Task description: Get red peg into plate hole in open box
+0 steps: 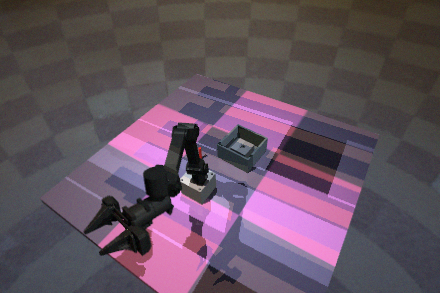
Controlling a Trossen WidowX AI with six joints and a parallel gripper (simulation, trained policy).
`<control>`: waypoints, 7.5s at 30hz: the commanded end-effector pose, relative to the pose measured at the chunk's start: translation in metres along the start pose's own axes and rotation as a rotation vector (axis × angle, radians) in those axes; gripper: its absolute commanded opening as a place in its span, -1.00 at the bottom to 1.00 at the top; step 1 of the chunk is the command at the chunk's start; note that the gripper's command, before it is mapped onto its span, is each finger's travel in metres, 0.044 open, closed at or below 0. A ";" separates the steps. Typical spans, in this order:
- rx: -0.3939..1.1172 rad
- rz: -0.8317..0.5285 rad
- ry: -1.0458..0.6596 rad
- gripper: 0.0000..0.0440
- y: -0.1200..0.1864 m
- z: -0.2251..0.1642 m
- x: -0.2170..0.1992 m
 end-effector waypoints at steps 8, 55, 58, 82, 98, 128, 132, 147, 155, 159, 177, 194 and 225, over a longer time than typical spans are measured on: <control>-0.227 -0.052 -0.110 1.00 0.038 0.073 -0.030; -1.350 0.181 -0.467 1.00 0.581 0.237 -0.052; -1.392 0.199 -0.472 1.00 0.611 0.225 -0.038; -1.693 0.395 -0.428 1.00 0.766 0.087 0.122; -1.750 0.561 -0.335 1.00 0.771 0.005 0.257; -1.542 0.605 -0.437 1.00 0.645 -0.023 0.419; -1.533 0.588 -0.460 1.00 0.633 -0.017 0.429; -1.554 0.536 -0.468 1.00 0.625 0.023 0.457; -1.580 0.556 -0.453 1.00 0.632 0.053 0.472; -1.598 0.576 -0.446 1.00 0.637 0.069 0.479; -1.632 0.611 -0.422 0.08 0.644 0.124 0.495; -1.671 0.589 -0.464 -1.00 0.654 0.112 0.482; -1.741 0.809 -0.594 -1.00 0.719 0.015 0.395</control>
Point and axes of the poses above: the point midway between the two fingers, 35 mm back from their tips, its own y axis back along the fingers, its own x axis across the jaws, z = x × y, the point moved 3 cm from there along y, back along the fingers, and after that the axes turned 14 degrees about -y, right-handed, at the moved point
